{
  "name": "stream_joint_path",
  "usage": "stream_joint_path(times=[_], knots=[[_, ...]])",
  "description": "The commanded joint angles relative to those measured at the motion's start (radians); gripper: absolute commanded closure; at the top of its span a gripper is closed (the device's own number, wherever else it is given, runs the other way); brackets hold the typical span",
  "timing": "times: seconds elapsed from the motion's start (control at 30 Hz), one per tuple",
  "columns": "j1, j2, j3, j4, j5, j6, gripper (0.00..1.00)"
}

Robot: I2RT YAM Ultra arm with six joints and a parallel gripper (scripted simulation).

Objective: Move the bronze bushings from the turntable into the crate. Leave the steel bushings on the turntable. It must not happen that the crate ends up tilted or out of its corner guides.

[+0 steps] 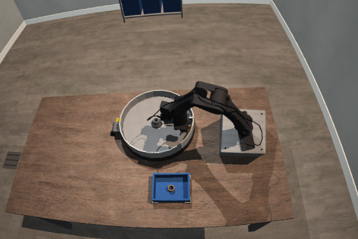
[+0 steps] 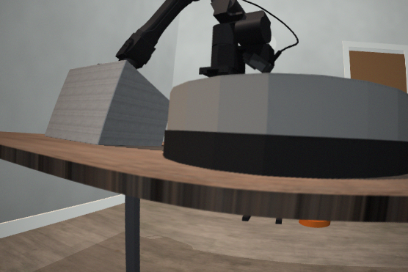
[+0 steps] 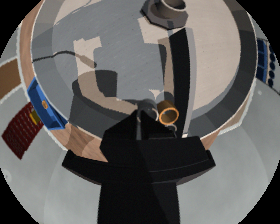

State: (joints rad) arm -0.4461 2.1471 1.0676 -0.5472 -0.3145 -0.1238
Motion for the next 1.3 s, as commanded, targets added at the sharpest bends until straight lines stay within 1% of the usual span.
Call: stream_joint_path(times=[0.0,1.07,1.17,1.27], knots=[[-0.005,0.016,-0.010,0.004,0.013,0.007,1.00],[-0.005,0.016,-0.010,0.004,0.013,0.007,1.00],[-0.007,0.014,-0.005,-0.009,0.013,0.005,1.00],[-0.017,-0.031,0.023,-0.027,0.013,-0.008,1.00]])
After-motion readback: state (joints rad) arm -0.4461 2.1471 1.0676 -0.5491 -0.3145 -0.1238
